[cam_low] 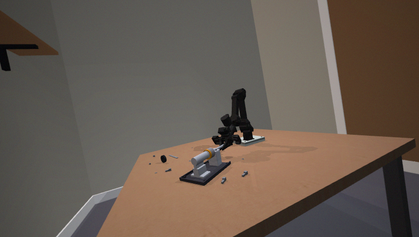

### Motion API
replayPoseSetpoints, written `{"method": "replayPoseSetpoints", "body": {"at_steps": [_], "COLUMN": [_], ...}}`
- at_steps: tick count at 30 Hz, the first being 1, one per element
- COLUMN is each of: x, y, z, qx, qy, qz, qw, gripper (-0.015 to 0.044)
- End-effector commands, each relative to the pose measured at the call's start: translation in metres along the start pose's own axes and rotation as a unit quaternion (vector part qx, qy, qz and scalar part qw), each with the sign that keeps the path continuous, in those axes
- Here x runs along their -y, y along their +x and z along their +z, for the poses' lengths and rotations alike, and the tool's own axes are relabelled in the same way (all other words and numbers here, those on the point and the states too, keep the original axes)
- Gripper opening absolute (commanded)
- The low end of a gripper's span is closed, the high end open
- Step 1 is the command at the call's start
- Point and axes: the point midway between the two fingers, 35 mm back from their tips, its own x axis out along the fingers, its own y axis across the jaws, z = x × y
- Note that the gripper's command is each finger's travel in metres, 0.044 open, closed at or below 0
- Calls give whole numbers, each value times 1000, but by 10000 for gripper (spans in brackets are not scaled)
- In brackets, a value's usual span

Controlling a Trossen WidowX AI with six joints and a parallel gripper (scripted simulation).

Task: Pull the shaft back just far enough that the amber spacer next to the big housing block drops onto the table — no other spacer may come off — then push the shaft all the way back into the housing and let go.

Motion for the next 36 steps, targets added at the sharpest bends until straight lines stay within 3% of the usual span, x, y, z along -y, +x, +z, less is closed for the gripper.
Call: {"method": "replayPoseSetpoints", "body": {"at_steps": [1, 36], "x": [-1, -1], "y": [-1, -4], "z": [0, -2], "qx": [0, 0], "qy": [-2, -2], "qz": [2, 2], "qw": [1000, 1000], "gripper": [0, 0]}}
